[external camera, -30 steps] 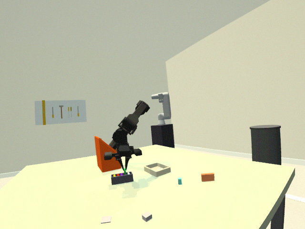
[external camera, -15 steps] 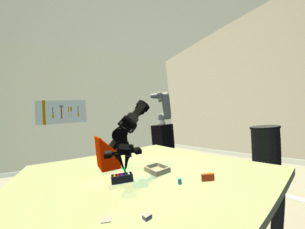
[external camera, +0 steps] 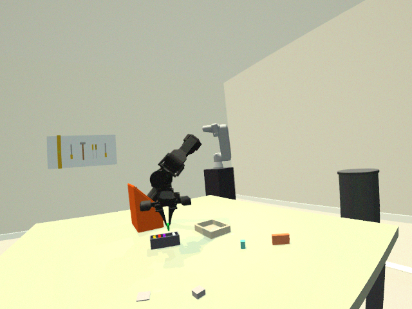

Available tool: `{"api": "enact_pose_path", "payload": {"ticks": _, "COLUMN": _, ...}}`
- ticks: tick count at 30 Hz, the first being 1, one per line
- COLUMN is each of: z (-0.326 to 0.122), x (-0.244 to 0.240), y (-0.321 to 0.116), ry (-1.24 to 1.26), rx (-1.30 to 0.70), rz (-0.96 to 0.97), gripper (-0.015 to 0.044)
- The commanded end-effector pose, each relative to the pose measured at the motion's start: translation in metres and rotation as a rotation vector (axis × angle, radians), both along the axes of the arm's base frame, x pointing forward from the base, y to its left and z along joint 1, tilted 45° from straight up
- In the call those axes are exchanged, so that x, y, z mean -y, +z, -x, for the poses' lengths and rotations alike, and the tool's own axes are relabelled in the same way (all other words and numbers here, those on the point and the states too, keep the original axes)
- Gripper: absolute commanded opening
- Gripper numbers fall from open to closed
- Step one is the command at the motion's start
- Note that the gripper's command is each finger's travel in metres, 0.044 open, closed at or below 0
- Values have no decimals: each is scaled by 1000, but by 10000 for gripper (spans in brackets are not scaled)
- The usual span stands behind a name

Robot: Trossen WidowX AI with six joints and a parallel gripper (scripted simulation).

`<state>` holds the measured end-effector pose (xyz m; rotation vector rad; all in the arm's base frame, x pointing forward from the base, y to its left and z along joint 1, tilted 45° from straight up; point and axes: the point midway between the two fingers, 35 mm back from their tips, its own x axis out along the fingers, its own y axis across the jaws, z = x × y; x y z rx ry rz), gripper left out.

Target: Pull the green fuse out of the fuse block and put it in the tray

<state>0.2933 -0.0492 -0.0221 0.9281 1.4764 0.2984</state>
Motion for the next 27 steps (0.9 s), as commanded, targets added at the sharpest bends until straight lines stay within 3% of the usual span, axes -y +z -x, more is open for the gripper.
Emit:
{"api": "enact_pose_path", "payload": {"ticks": 1, "z": 0, "x": 4, "y": 4, "ry": 5, "rx": 6, "rz": 6, "gripper": 0}}
{"api": "enact_pose_path", "payload": {"ticks": 12, "z": 0, "x": 10, "y": 17, "ry": 5, "rx": 5, "rz": 8, "gripper": 0}}
{"api": "enact_pose_path", "payload": {"ticks": 27, "z": -24, "x": -63, "y": 92, "ry": 1, "rx": 3, "rz": 25, "gripper": 0}}
